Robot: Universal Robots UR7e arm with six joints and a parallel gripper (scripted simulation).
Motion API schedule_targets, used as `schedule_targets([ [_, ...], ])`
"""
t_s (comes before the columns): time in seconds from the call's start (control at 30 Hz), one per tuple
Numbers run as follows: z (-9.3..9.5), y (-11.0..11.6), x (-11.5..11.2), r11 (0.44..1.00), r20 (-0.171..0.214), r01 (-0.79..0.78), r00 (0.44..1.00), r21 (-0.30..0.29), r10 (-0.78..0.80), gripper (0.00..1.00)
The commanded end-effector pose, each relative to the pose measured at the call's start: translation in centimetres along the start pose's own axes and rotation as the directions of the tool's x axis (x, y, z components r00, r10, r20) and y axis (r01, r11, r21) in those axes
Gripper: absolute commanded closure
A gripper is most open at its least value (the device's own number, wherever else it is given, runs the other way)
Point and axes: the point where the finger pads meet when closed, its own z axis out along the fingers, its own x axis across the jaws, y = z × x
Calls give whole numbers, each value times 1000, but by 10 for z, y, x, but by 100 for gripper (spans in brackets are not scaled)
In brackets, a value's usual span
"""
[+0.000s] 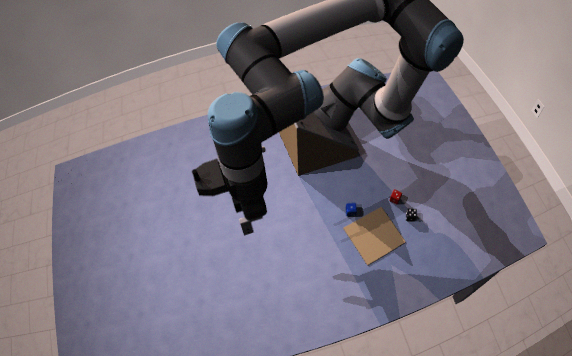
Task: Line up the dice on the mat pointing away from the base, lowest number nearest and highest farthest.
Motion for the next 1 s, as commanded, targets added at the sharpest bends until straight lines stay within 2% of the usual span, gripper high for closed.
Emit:
schedule_targets([
  [0.0,-1,0,0,1000,1,0,1000,2,0,0],
  [0.7,0,2,0,1000,1,0,1000,2,0,0],
  [0.83,1,10,1,1000,1,-1,1000,2,1,0],
  [0.97,5,28,2,1000,1,-4,1000,2,4,0],
])
